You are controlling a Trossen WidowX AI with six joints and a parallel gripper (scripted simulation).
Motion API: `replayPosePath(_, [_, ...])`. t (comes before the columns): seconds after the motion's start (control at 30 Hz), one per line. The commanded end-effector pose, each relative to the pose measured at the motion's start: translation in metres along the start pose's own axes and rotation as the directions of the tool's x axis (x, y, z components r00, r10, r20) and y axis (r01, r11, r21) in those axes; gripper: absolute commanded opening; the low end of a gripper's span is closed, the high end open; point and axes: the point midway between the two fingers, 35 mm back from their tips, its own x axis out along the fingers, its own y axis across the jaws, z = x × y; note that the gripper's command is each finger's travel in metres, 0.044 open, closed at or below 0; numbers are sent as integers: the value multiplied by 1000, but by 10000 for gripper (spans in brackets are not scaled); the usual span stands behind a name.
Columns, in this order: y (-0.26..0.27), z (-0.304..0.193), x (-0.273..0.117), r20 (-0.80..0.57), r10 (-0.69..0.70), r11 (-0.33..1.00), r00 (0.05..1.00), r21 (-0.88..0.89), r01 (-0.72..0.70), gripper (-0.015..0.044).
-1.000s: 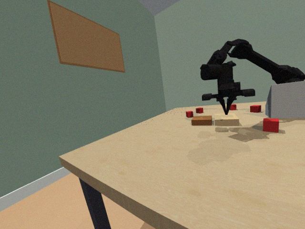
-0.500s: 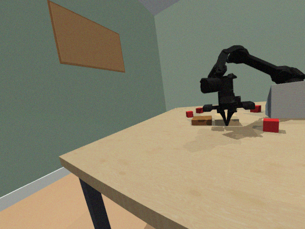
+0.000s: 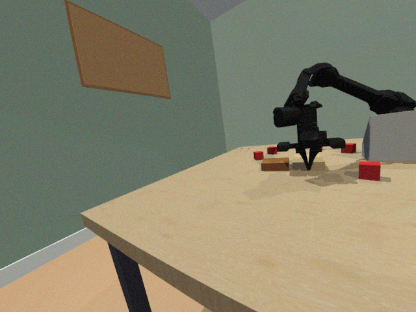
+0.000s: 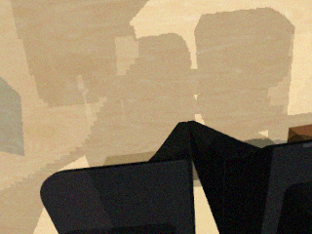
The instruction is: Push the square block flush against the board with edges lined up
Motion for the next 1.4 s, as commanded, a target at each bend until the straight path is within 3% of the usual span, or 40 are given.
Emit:
replayPosePath(0.0, [0,-3,0,-5,-2,1000,1000,-3,2,0])
replayPosePath(1.1, [1,49,-1,-2,-3,1000,1000,-2,3,0])
replayPosePath(1.27, [1,44,-53,1,-3,1000,1000,-3,3,0])
replayPosePath(1.37, [1,44,-56,1,-3,1000,1000,-3,3,0])
